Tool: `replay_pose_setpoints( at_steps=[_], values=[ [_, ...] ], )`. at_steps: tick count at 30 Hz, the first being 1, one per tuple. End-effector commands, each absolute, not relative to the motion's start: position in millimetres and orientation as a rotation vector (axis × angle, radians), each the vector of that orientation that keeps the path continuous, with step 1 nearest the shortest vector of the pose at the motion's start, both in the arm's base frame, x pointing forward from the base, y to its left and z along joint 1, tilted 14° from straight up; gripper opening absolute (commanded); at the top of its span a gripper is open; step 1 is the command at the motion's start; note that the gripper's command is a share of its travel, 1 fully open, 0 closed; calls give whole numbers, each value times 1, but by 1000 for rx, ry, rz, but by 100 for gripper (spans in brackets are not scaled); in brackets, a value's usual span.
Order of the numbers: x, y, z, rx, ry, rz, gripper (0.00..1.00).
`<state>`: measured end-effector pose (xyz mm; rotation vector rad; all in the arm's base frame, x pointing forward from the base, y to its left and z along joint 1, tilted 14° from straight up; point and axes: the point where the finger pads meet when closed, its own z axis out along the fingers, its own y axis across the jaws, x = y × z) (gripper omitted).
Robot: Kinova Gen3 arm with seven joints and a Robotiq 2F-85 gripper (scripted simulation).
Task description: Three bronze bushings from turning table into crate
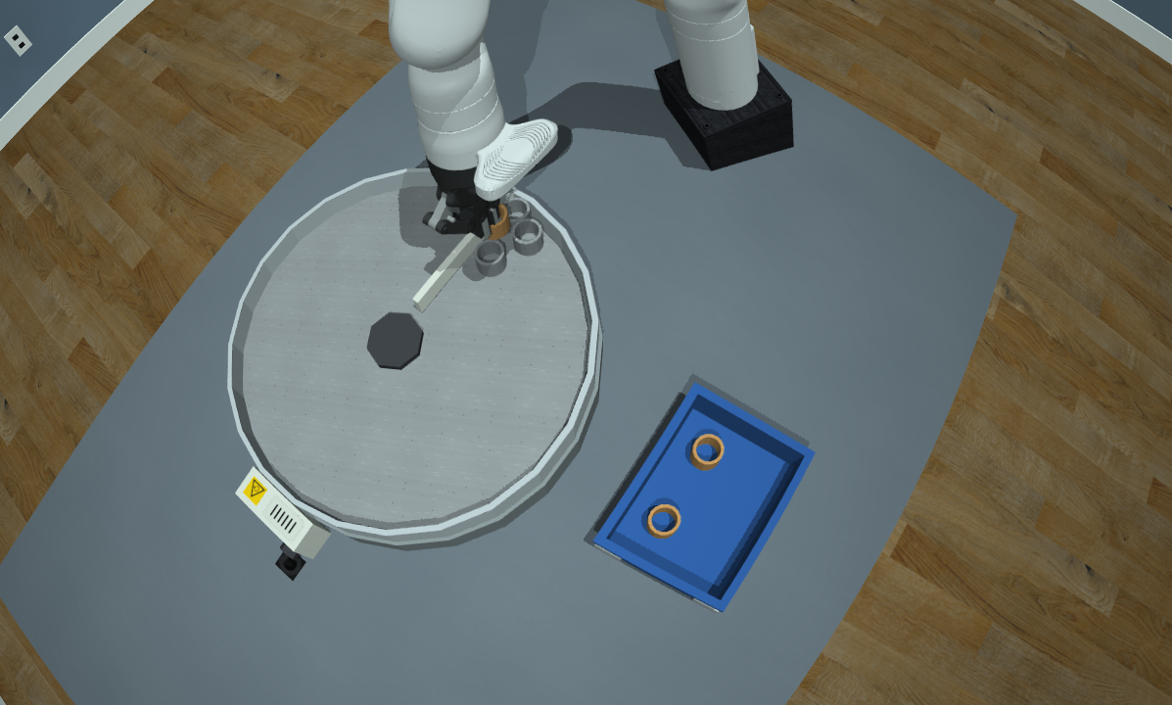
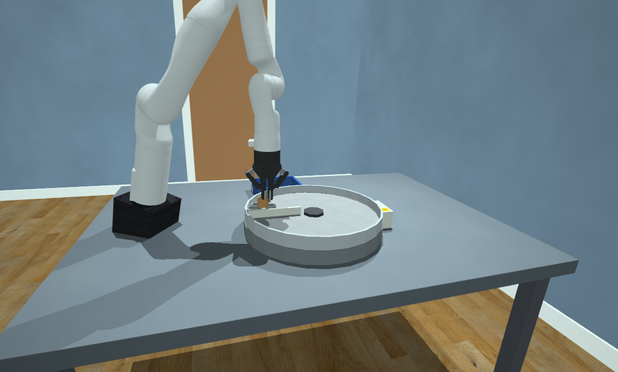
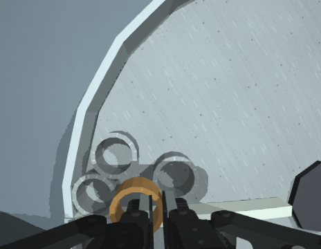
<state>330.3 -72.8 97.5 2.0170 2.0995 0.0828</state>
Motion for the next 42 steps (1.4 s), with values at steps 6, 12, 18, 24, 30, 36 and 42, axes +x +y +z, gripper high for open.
replay_pose_setpoints(
  at_steps=[6, 12, 18, 24, 30, 36, 42],
  values=[
    [331, -71, 98, 2010, 2104, 87, 0],
    [330, -70, 106, 2011, 2104, 87, 0],
    [330, -70, 106, 2011, 2104, 87, 0],
    [330, -70, 106, 2011, 2104, 87, 0],
    [328, -69, 113, 2012, 2103, 86, 0],
    [328, -69, 113, 2012, 2103, 86, 0],
    [327, -69, 117, 2012, 2103, 86, 0]
  ],
)
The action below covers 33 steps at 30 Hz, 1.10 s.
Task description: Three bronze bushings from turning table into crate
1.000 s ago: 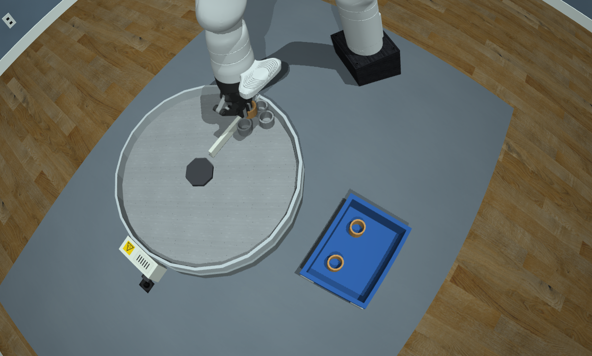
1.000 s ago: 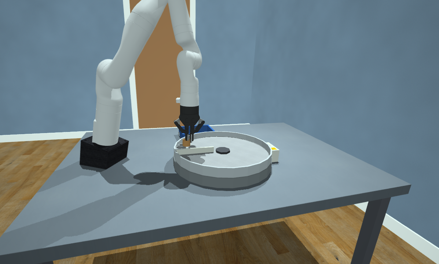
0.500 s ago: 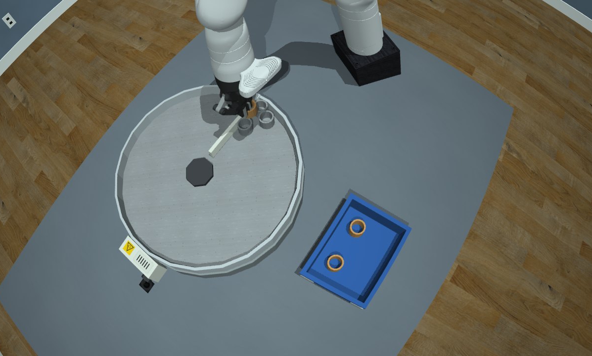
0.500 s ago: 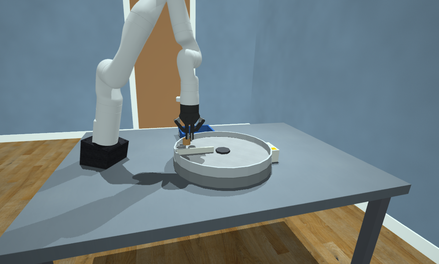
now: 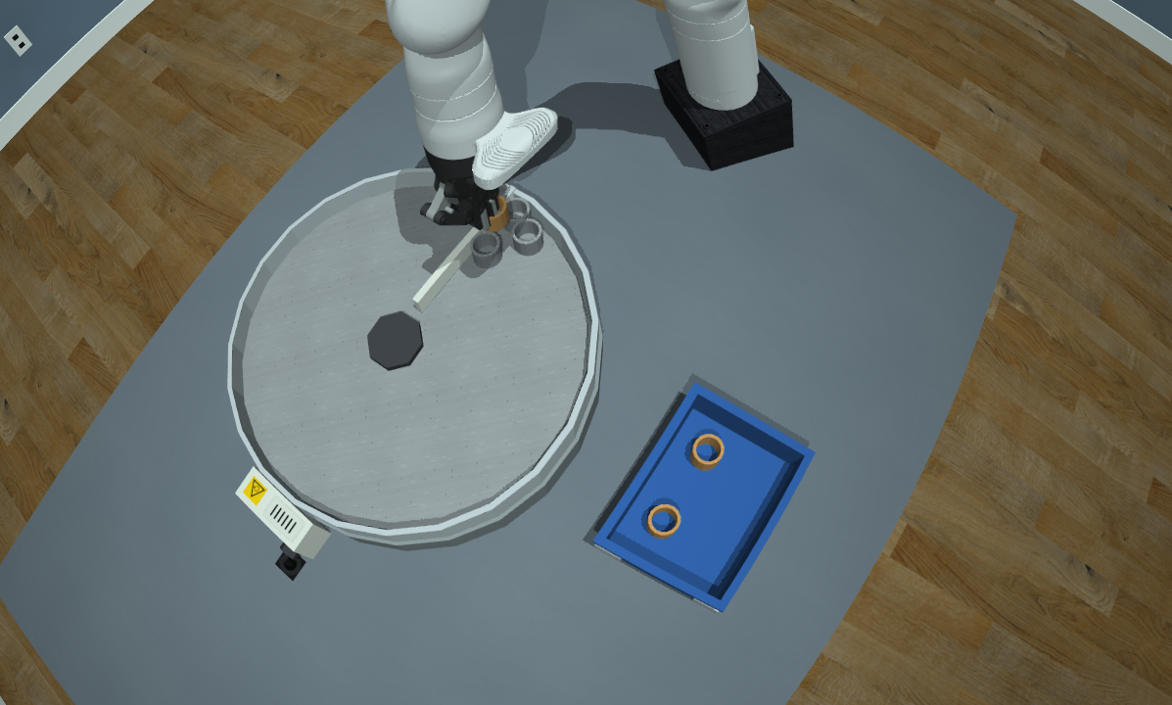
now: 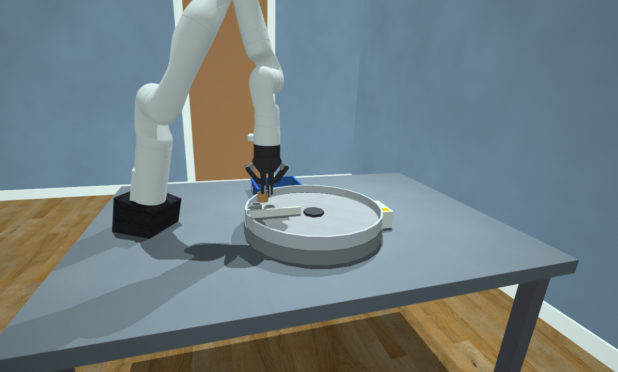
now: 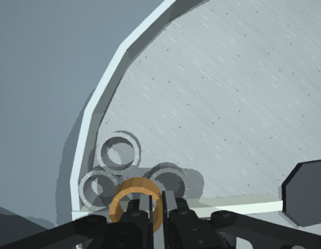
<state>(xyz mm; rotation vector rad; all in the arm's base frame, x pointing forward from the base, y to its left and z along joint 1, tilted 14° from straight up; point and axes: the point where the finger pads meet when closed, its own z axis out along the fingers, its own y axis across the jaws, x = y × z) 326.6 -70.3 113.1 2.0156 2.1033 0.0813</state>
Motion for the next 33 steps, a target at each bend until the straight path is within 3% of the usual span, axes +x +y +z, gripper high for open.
replay_pose_setpoints(
  at_steps=[1, 16, 21, 33],
  values=[
    [326, -69, 122, 2011, 2103, 87, 0],
    [323, -67, 137, 2008, 2104, 89, 0],
    [336, -12, 133, 2011, 2102, 86, 0],
    [336, -12, 133, 2011, 2102, 86, 0]
  ],
)
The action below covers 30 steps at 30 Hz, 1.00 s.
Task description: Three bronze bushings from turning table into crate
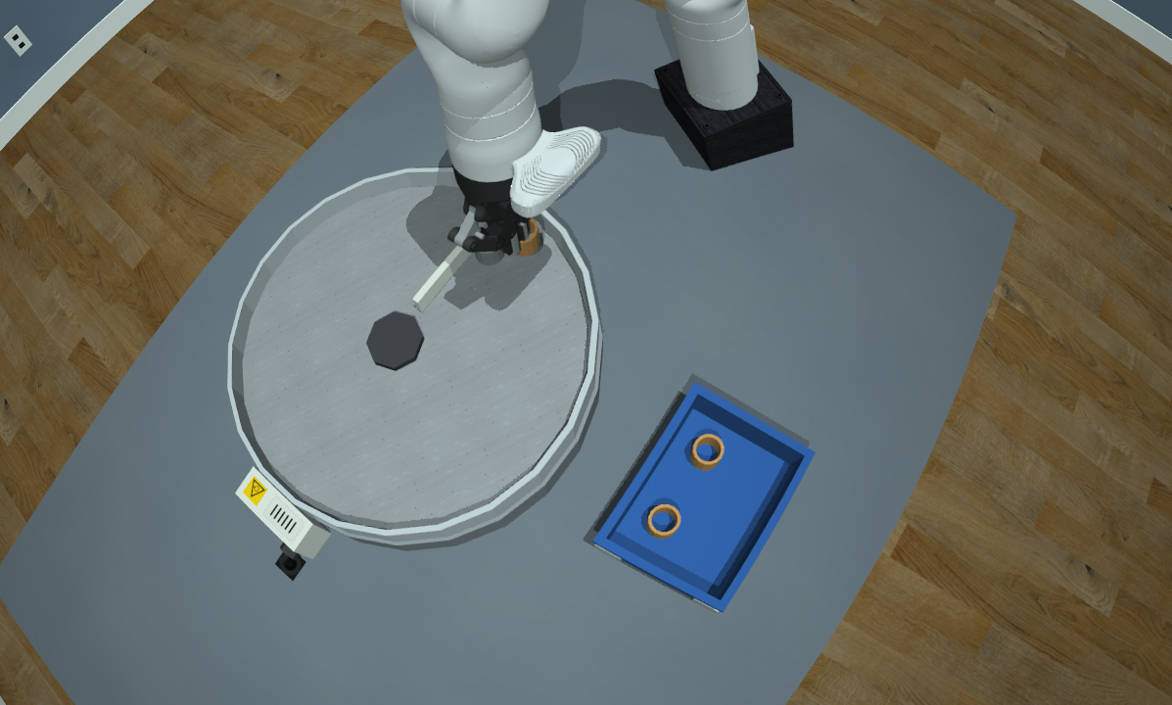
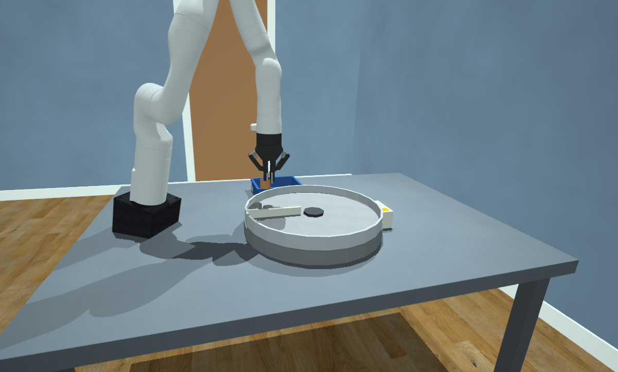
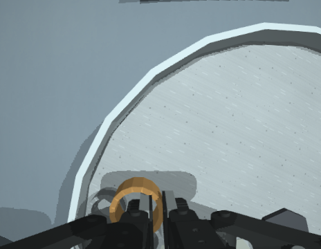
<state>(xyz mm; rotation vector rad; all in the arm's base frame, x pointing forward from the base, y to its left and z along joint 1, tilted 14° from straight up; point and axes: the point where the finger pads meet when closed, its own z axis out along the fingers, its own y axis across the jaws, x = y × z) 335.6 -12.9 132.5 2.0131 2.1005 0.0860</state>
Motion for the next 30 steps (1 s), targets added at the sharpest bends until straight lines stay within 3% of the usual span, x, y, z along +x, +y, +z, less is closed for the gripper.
replay_pose_setpoints(
  at_steps=[1, 5, 17, 22, 30],
  values=[
    [339, -2, 132, 2013, 2100, 87, 0],
    [349, 43, 129, 2012, 2101, 88, 0],
    [349, 43, 129, 2012, 2101, 88, 0],
    [363, 98, 126, 2013, 2100, 89, 0],
    [363, 98, 126, 2013, 2100, 89, 0]
  ],
)
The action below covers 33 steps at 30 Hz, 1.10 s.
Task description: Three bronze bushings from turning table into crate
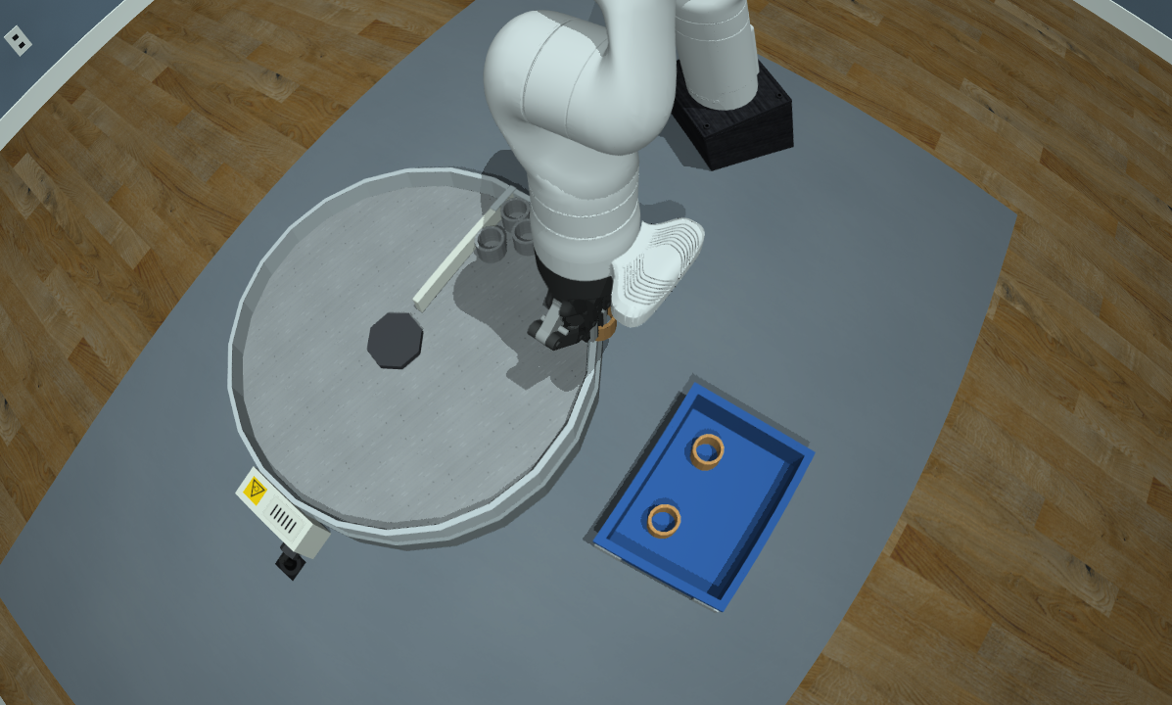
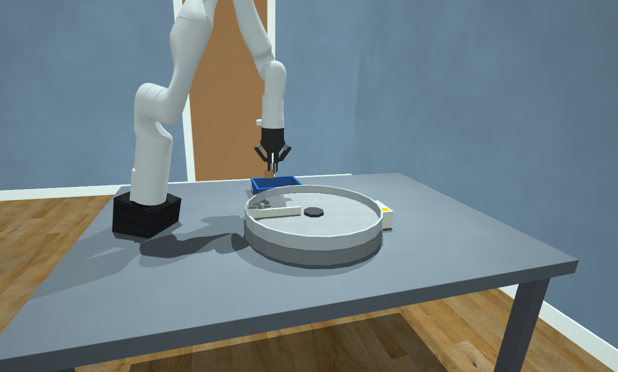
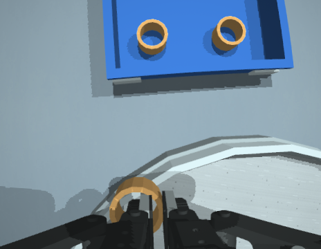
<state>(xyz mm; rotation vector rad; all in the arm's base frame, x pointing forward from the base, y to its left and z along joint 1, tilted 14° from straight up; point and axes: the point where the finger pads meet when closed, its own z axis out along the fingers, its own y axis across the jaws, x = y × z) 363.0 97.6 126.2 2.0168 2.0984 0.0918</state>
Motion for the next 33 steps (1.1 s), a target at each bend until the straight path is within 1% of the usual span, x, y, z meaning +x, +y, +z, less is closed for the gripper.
replay_pose_setpoints(
  at_steps=[1, 4, 9, 21, 26, 33],
  values=[
    [363, 98, 126, 2013, 2100, 89, 0],
    [363, 98, 126, 2013, 2100, 89, 0],
    [377, 154, 122, 2013, 2100, 91, 0],
    [377, 154, 122, 2013, 2100, 91, 0],
    [390, 209, 119, 2013, 2101, 93, 0],
    [390, 209, 119, 2013, 2101, 93, 0]
  ],
)
